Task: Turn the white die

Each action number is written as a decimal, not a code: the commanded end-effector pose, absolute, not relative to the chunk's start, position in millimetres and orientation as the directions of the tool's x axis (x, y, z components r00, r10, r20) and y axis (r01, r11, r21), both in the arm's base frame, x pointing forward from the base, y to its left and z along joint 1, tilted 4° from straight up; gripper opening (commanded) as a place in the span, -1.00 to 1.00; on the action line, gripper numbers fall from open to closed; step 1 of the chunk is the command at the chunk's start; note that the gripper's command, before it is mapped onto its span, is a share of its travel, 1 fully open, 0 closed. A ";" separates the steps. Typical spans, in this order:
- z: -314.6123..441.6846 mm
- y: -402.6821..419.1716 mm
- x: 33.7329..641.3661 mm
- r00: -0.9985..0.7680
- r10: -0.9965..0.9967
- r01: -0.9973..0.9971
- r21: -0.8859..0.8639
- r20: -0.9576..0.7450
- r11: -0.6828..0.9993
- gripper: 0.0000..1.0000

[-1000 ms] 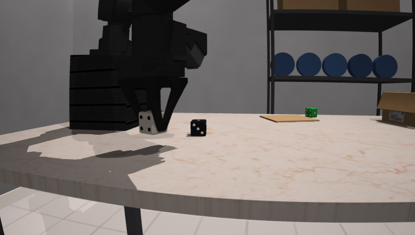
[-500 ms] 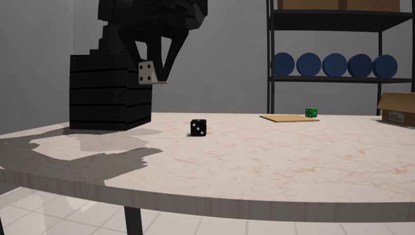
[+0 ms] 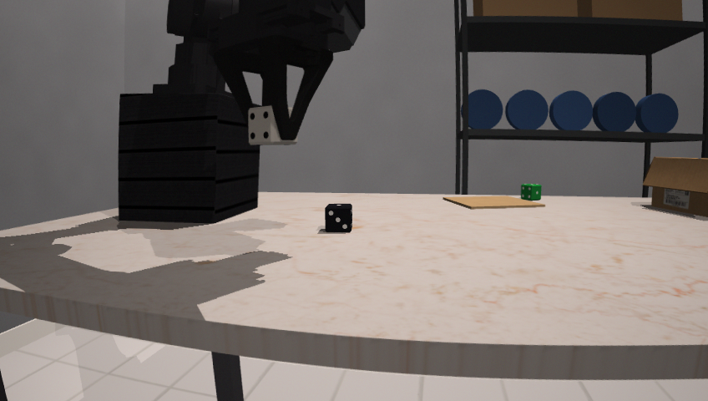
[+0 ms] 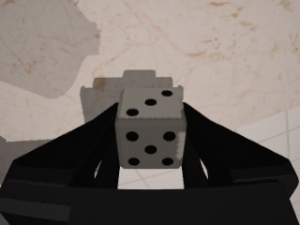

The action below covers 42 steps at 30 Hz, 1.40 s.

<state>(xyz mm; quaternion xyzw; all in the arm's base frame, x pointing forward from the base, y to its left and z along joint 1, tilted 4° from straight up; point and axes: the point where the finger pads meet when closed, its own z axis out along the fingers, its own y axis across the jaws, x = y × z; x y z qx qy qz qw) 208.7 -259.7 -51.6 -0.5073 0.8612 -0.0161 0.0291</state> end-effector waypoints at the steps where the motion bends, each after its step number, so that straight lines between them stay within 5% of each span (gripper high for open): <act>1: -46.0 -264.9 250.7 -0.522 -0.852 -0.850 -0.068 -0.027 0.523 -0.49; 20: -39.6 -122.9 431.2 -0.769 -0.638 -0.636 -0.052 -0.048 0.770 -0.49; 42: -37.4 128.8 508.7 -0.928 -0.364 -0.362 -0.032 -0.079 0.932 -0.49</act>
